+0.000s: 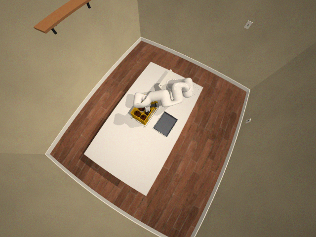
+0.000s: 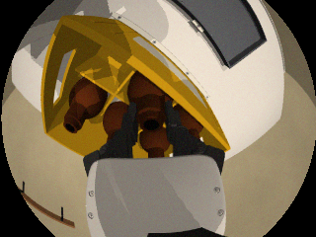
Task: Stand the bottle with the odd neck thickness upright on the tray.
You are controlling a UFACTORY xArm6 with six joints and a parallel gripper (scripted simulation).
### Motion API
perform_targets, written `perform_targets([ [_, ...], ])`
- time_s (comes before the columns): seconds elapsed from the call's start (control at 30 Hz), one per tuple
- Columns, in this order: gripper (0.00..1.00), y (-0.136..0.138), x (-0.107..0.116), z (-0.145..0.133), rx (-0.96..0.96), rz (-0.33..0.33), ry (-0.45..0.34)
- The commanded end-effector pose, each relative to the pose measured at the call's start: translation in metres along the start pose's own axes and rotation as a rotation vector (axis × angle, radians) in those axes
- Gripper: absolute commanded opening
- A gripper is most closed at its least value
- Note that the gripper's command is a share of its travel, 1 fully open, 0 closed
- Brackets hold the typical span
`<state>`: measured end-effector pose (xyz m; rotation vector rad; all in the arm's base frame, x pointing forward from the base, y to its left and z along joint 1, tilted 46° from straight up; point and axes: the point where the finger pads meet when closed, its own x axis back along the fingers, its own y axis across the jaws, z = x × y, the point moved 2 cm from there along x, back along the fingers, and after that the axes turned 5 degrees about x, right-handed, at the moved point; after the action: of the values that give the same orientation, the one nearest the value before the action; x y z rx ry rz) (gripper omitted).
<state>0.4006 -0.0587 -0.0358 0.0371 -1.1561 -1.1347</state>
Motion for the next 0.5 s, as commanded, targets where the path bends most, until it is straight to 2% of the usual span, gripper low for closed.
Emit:
perform_targets([
  [0.0,0.00,0.0004,0.0014,-0.0007,0.001,-0.001,-0.003],
  [0.47,0.00,0.0004,0.0014,-0.0007,0.001,-0.001,-0.003],
])
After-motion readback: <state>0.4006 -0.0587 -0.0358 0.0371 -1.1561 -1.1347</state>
